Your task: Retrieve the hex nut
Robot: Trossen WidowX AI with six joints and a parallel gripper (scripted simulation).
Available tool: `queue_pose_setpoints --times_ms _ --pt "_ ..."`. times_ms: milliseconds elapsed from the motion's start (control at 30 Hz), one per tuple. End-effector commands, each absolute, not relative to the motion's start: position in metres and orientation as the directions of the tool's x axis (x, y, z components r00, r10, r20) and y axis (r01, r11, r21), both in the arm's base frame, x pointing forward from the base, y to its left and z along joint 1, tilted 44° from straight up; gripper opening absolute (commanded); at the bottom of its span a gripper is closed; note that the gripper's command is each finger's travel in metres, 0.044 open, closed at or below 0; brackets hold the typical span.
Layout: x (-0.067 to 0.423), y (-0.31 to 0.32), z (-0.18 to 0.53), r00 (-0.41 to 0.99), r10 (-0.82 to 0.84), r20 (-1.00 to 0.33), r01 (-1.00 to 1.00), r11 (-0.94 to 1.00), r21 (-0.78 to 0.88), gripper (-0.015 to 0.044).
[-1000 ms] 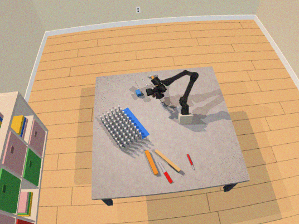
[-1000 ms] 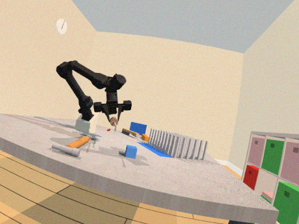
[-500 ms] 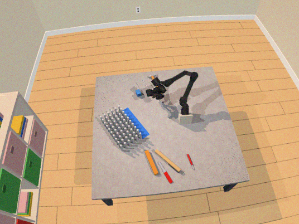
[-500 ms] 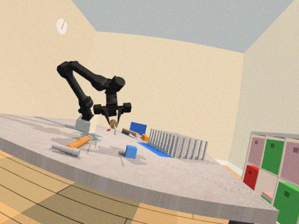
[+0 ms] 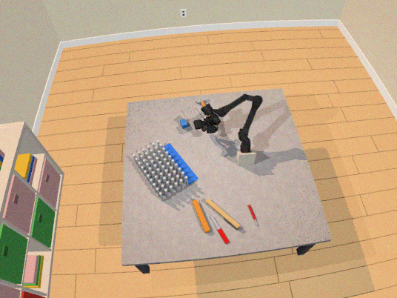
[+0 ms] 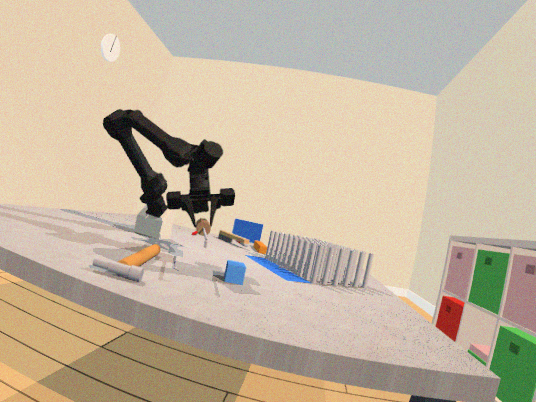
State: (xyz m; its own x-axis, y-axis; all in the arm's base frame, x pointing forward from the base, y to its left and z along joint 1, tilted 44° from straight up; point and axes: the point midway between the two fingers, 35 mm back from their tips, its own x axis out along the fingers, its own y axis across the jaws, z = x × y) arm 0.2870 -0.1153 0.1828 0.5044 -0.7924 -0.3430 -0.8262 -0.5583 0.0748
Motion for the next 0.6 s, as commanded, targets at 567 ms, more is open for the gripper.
queue_pose_setpoints --times_ms 567 --pt "0.2891 -0.1254 0.1728 0.512 -0.788 -0.341 -0.821 -0.565 0.074 0.0"
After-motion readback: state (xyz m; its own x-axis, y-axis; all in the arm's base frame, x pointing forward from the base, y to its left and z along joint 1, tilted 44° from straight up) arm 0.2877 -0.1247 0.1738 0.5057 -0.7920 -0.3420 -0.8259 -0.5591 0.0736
